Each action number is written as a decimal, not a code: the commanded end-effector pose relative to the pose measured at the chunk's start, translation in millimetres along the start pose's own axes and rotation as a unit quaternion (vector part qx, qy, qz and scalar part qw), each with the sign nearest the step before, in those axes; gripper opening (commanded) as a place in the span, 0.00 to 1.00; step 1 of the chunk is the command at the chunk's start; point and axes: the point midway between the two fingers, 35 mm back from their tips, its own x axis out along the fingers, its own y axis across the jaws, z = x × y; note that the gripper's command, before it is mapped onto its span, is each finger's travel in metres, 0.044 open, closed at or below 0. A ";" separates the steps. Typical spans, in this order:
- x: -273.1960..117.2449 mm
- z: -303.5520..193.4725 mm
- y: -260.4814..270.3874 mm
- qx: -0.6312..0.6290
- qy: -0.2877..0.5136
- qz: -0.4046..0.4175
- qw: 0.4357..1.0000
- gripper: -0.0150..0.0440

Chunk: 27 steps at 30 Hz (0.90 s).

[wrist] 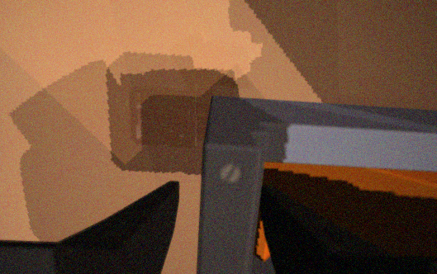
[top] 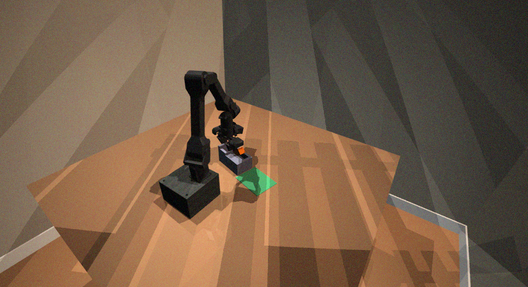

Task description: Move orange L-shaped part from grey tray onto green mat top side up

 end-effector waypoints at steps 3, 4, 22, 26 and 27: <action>-6.8 -1.1 6.0 0.002 0.003 -0.002 1.000 0.56; -9.1 -1.3 8.1 0.002 0.003 -0.003 1.000 0.56; -107.2 -0.4 -1.1 0.003 0.003 -0.004 1.000 0.56; -106.7 1.5 1.3 0.004 -0.002 0.001 1.000 0.56; -106.7 1.5 1.3 0.004 -0.002 0.001 1.000 0.56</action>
